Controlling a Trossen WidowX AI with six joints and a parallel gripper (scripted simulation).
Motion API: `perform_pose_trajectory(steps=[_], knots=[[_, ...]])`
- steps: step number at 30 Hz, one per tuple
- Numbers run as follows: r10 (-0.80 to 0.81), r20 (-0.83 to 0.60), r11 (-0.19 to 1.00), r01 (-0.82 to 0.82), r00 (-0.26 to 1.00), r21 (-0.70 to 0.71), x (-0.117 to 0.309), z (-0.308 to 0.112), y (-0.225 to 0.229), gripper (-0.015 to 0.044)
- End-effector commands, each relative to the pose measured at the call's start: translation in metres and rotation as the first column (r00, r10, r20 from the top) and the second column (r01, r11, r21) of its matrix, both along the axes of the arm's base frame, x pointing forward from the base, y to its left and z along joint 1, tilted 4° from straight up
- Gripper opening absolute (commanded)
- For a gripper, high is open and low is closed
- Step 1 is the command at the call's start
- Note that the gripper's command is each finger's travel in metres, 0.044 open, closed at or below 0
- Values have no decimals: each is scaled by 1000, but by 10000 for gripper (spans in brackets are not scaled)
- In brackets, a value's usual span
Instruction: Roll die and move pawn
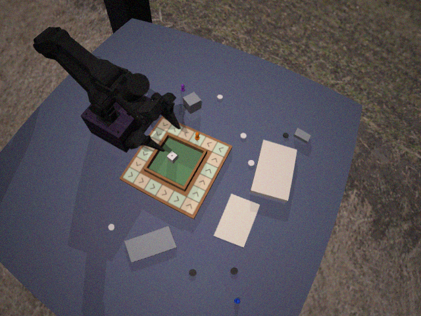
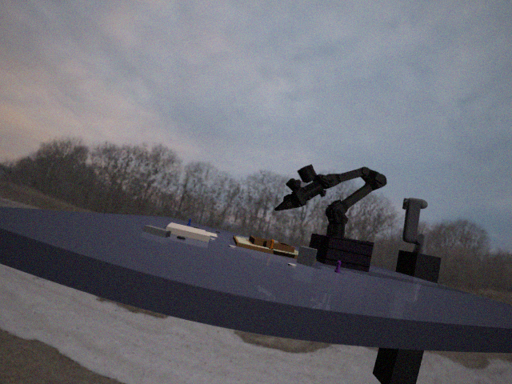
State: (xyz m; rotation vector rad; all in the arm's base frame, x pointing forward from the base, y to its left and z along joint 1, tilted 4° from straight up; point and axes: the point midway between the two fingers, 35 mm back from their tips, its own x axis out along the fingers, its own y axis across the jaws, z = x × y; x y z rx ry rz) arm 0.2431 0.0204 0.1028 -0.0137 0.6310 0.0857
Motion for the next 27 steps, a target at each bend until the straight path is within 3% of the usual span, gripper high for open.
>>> perform_pose_trajectory(steps=[1, 9, 17, 20, 22, 27], knots=[[8, -62, 1000, -9, 998, -8, 1, 2, 1, 440], [3, -423, 999, -21, 906, -37, 14, -16, 2, 440], [-13, -720, 997, -44, 694, -60, 26, -41, 4, 440], [-15, -740, 997, -46, 672, -62, 26, -43, 4, 440], [-10, -672, 998, -33, 740, -51, 25, -36, 4, 440], [-72, -706, 997, 80, 705, -23, 36, -46, 49, 309]])
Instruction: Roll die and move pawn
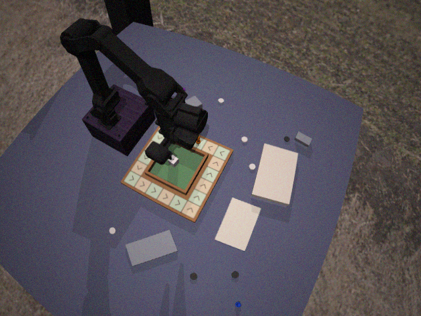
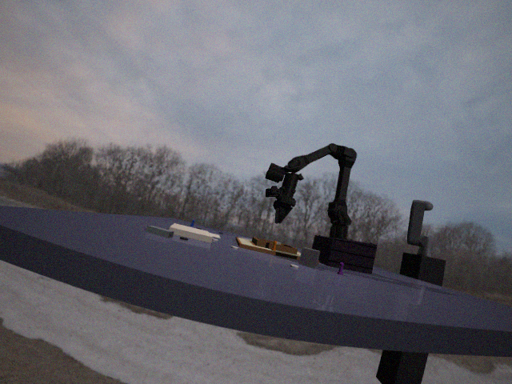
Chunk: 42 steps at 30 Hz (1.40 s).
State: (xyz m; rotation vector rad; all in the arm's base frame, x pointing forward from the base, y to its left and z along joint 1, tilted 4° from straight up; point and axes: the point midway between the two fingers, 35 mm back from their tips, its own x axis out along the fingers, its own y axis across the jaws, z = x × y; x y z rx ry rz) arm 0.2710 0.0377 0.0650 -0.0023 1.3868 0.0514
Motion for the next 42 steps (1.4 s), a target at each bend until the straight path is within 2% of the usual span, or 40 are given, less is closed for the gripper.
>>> perform_pose_trajectory(steps=[1, 4, 5, 18, 22, 42], knots=[[-99, -42, 995, 100, 994, 21, 10, -11, 45, 282], [-199, -78, 979, 201, 977, 24, 10, -24, 89, 204], [-225, -87, 974, 227, 971, 23, 9, -27, 100, 200], [-245, -93, 968, 248, 965, 21, 8, -30, 106, 200], [-245, -93, 968, 248, 965, 21, 9, -45, 107, 200], [-247, -93, 968, 249, 965, 20, 12, -67, 107, 200]])
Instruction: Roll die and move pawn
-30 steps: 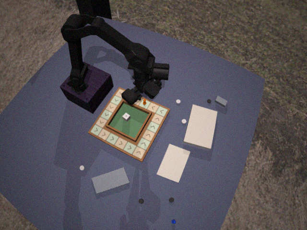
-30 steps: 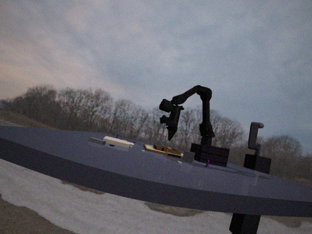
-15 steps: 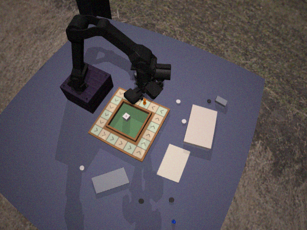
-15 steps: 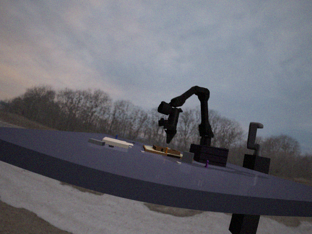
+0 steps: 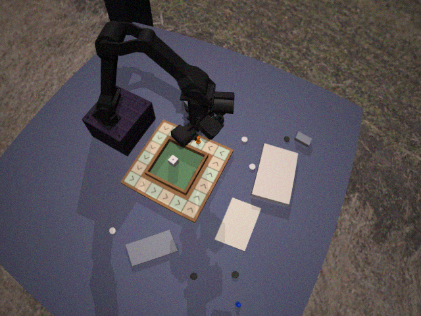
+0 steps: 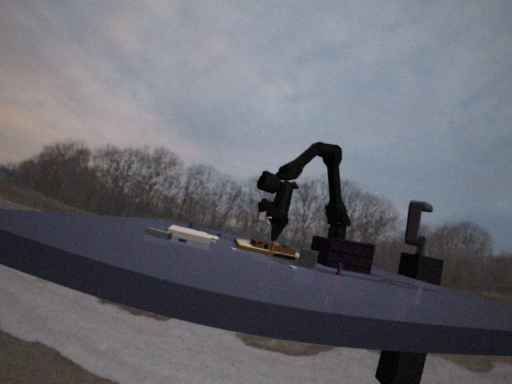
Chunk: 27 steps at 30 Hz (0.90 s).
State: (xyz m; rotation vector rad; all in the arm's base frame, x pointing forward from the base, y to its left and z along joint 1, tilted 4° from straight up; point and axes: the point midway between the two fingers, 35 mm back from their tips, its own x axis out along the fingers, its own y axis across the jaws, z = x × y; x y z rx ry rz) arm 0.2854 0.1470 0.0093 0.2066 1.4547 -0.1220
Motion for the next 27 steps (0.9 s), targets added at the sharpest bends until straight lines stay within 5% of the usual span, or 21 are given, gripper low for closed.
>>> perform_pose_trajectory(steps=[1, 16, 21, 27], knots=[[-7, -14, 1000, 7, 1000, -11, -2, -12, -2, 200], [-6, -14, 1000, 6, 1000, -11, -1, -31, -2, 200], [-6, -14, 1000, 6, 1000, -11, -1, -31, -2, 69], [-6, -14, 1000, 6, 1000, -11, -1, -31, -2, 29]])
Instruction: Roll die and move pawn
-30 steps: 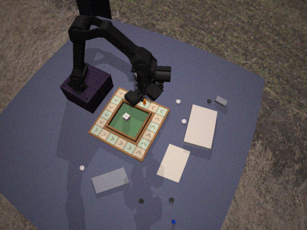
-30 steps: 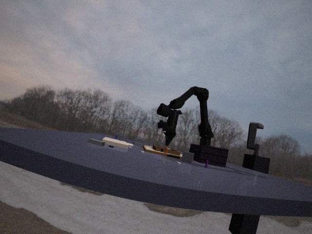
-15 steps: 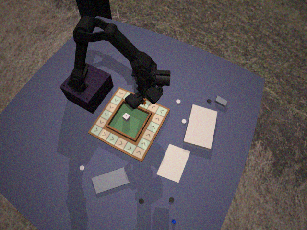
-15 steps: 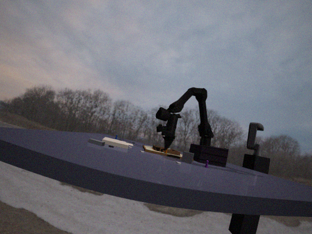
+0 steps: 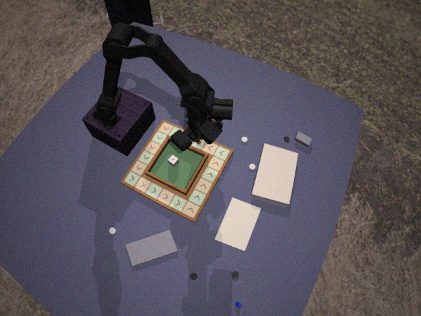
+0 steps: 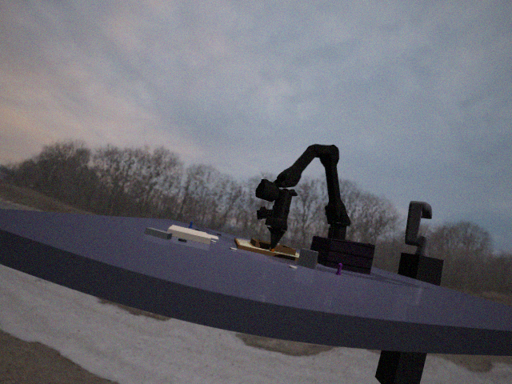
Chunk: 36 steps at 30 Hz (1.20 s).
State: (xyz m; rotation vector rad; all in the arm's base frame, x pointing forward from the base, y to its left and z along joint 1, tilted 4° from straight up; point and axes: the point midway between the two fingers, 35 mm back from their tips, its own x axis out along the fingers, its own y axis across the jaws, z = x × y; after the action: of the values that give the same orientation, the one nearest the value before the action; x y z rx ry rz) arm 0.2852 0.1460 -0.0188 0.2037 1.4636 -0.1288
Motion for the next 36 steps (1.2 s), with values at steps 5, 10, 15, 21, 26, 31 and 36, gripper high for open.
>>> perform_pose_trajectory(steps=[5, 10, 15, 21, 26, 31, 36], knots=[[-4, -4, 1000, 4, 1000, -6, -1, -2, -1, 0], [-4, -4, 1000, 4, 1000, -5, 1, 26, 1, 0], [-4, -3, 1000, 4, 1000, -5, -1, 69, 3, 0], [-4, -4, 1000, 4, 1000, -5, -11, 119, -1, 0], [-4, -4, 1000, 4, 1000, -5, -13, 125, -1, 0], [-4, -4, 1000, 4, 1000, -5, -15, 119, -1, 0], [-4, -5, 1000, 4, 1000, -5, -21, 98, -2, 0]])
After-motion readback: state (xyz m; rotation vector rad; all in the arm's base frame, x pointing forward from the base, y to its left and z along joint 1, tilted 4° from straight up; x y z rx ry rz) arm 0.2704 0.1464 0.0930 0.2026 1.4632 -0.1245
